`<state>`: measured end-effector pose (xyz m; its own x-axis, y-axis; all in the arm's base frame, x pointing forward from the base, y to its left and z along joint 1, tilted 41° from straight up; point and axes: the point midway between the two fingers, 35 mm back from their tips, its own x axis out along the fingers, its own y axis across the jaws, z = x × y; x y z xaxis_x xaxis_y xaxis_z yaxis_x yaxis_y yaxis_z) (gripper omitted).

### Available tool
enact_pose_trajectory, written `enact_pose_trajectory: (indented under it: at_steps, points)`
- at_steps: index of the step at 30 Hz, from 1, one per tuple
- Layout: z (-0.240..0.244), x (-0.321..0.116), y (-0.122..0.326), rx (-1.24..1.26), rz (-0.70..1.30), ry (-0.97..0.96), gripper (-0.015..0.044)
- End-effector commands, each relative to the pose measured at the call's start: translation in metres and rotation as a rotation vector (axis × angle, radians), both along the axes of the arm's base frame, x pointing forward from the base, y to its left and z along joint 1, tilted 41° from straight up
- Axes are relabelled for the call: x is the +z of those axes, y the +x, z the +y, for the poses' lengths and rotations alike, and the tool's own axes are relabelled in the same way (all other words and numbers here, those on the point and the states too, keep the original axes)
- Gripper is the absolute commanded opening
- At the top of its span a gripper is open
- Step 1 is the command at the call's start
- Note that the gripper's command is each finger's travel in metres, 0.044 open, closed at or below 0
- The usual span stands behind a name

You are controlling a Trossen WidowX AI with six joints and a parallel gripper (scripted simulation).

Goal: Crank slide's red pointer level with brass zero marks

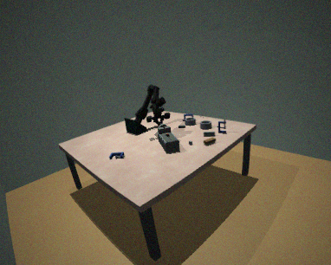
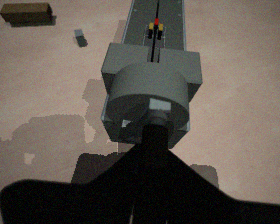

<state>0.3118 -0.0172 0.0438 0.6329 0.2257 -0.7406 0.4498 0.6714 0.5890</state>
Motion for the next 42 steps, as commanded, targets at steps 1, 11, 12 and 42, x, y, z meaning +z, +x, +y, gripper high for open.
enact_pose_trajectory:
  at_steps: [1, 11, 12, 42]
  points:
    - [-0.0048, -0.0066, -0.0043, -0.018, 0.020, -0.010, 0.0000]
    - [-0.0051, -0.0079, -0.0048, -0.018, 0.020, -0.010, 0.0000]
    - [-0.0051, -0.0080, -0.0049, -0.018, 0.020, -0.010, 0.0000]
    - [-0.0058, -0.0122, -0.0064, -0.018, 0.020, -0.010, 0.0000]
